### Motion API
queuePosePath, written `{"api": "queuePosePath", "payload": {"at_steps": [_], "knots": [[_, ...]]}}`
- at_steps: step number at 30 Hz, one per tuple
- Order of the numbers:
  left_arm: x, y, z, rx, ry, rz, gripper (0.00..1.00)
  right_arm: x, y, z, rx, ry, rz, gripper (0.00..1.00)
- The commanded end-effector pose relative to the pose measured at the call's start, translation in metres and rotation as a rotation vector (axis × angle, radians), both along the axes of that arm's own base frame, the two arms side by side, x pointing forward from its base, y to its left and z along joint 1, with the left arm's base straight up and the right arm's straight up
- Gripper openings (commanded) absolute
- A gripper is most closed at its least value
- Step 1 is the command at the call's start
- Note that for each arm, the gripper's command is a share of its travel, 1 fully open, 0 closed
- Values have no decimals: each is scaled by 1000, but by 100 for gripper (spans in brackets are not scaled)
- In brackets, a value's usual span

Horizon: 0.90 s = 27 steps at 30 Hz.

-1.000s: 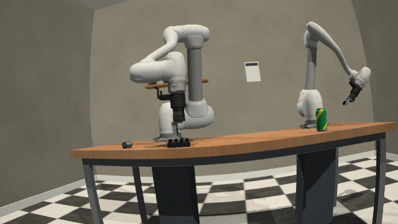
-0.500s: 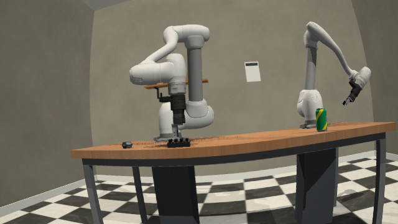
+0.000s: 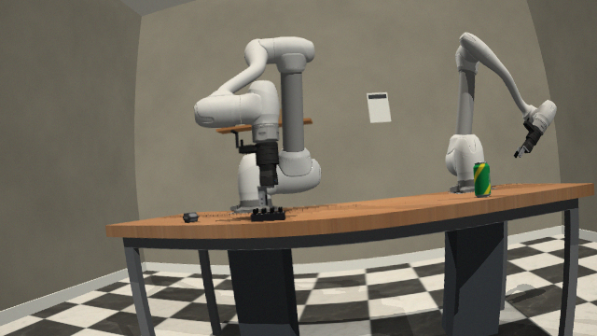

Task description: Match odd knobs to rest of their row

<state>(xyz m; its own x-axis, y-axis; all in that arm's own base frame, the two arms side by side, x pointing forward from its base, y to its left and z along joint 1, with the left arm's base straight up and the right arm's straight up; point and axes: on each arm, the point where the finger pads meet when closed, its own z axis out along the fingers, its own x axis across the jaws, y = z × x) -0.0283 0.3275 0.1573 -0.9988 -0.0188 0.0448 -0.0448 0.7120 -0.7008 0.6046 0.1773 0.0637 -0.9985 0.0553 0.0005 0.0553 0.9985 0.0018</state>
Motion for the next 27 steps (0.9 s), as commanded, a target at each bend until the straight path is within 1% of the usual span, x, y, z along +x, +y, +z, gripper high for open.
{"api": "queuePosePath", "payload": {"at_steps": [1,8,15,21,27], "knots": [[1,-4,2,-7,-7,1,100,-1,-1,-4,-5,-2,-2,46],[1,-4,2,-7,-7,1,100,-1,-1,-5,-5,-1,-2,46],[1,-4,2,-7,-7,1,100,-2,-1,-14,-5,0,-2,46],[1,-4,2,-7,-7,1,100,-2,-1,-19,-5,0,-2,46],[1,-4,2,-7,-7,1,100,-1,-1,-18,-4,-2,-2,46]]}}
